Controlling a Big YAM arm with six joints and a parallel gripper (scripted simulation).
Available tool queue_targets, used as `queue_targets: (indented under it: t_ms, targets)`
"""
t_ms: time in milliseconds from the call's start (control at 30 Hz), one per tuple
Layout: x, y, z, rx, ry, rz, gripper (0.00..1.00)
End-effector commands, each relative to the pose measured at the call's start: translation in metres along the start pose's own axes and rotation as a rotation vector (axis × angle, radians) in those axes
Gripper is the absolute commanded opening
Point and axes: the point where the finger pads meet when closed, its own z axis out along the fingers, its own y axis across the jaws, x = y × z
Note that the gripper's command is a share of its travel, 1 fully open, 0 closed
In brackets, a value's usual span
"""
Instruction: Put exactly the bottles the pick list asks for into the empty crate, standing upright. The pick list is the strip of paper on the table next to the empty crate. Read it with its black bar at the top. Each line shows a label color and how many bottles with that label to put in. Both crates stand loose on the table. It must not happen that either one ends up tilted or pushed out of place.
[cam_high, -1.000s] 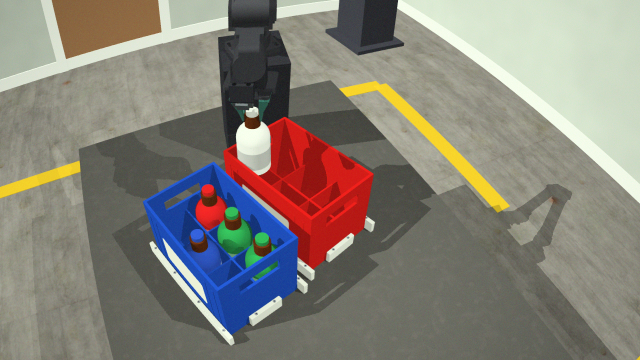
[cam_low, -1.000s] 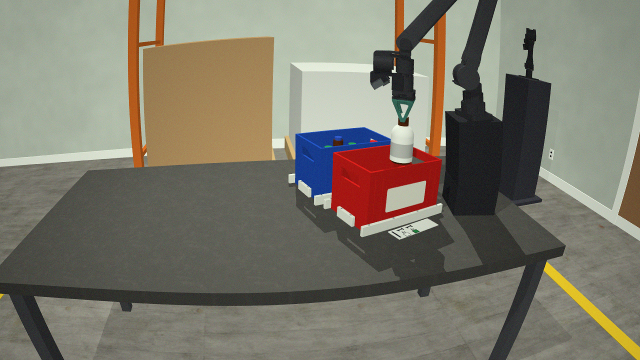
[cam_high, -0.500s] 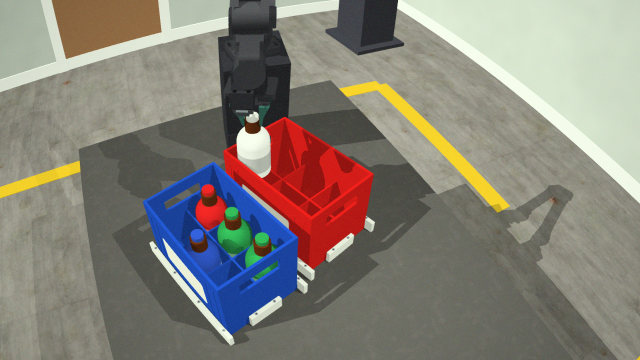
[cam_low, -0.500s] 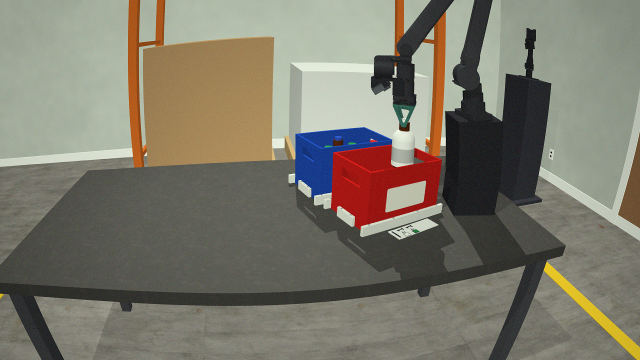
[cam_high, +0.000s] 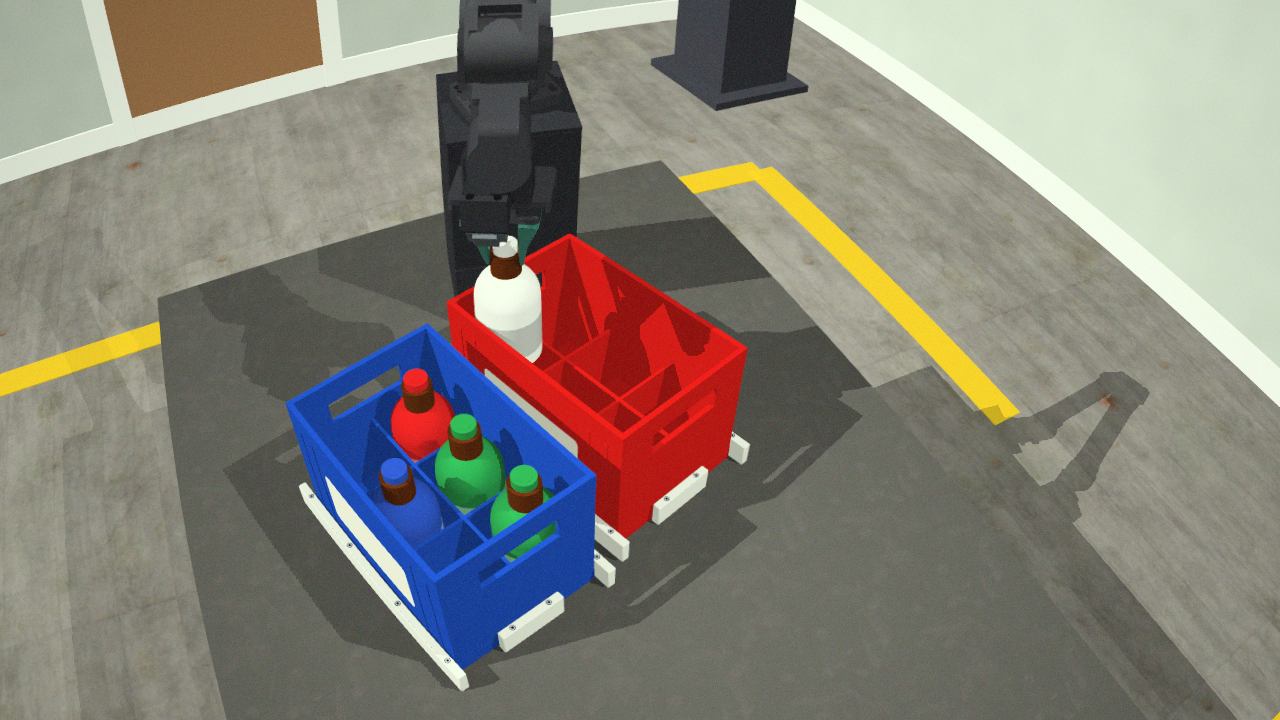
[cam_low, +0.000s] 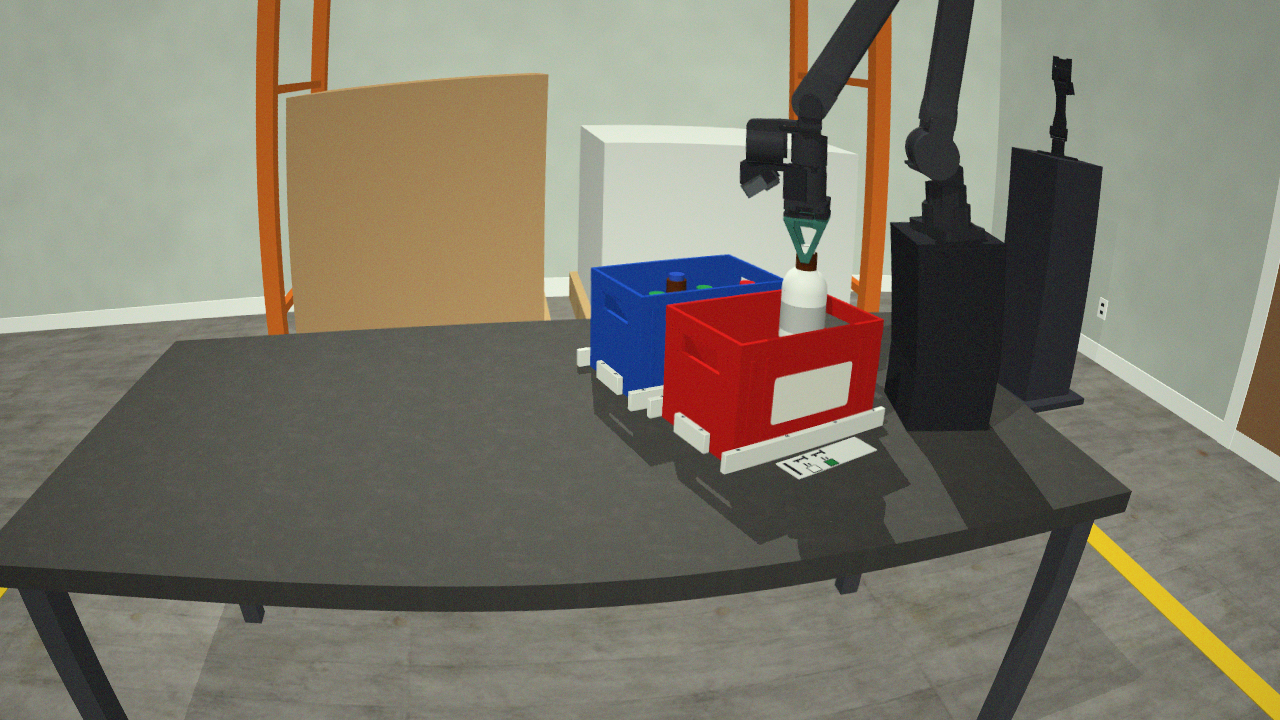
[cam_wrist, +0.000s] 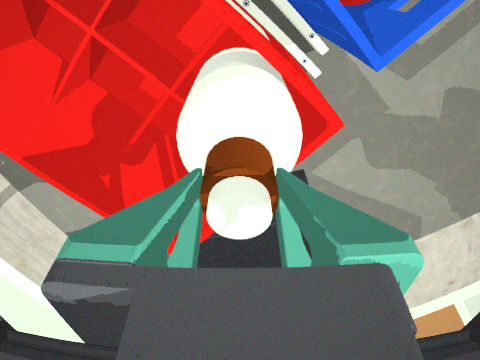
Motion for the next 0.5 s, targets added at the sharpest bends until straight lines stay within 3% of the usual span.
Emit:
queue_targets:
  t_ms: [0, 33, 233, 367, 467]
  targets:
    - [-0.006, 0.005, 0.000, -0.003, -0.019, -0.007, 0.00]
    - [-0.011, 0.006, -0.005, -0.007, -0.046, -0.009, 0.00]
    - [-0.002, 0.004, 0.008, -0.002, -0.013, -0.007, 0.00]
    - [-0.012, 0.006, 0.007, -0.006, -0.036, -0.007, 0.00]
    - [-0.009, 0.005, 0.013, -0.004, -0.024, -0.007, 0.00]
